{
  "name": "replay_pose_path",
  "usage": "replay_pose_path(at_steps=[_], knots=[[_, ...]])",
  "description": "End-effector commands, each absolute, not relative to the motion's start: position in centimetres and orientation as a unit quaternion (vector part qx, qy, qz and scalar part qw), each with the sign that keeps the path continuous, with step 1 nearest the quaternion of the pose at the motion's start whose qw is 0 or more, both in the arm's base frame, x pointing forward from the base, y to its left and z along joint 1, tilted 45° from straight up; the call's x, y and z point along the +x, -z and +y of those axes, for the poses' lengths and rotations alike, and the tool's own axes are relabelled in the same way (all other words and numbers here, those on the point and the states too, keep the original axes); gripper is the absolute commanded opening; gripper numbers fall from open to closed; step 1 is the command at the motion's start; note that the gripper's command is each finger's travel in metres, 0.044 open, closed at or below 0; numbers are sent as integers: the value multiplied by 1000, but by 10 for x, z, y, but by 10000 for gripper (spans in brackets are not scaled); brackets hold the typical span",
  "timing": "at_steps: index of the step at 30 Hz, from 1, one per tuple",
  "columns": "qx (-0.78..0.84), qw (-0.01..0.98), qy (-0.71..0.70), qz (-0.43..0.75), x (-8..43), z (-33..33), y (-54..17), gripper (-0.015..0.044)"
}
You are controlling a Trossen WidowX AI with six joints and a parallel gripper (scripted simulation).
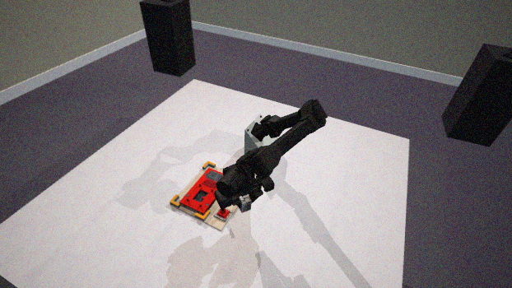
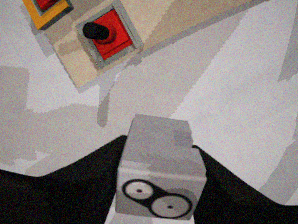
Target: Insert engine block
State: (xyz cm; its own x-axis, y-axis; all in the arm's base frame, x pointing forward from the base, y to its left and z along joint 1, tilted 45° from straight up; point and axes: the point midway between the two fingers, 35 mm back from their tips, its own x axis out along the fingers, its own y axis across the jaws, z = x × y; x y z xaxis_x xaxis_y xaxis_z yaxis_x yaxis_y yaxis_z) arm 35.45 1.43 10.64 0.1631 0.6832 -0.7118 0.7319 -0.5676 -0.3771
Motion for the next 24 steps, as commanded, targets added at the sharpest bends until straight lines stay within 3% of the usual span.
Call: replay_pose_path(at_steps=[1,24], knots=[[763,23,451,462,356,20,-101,0],[763,22,451,463,364,52,-68,0]])
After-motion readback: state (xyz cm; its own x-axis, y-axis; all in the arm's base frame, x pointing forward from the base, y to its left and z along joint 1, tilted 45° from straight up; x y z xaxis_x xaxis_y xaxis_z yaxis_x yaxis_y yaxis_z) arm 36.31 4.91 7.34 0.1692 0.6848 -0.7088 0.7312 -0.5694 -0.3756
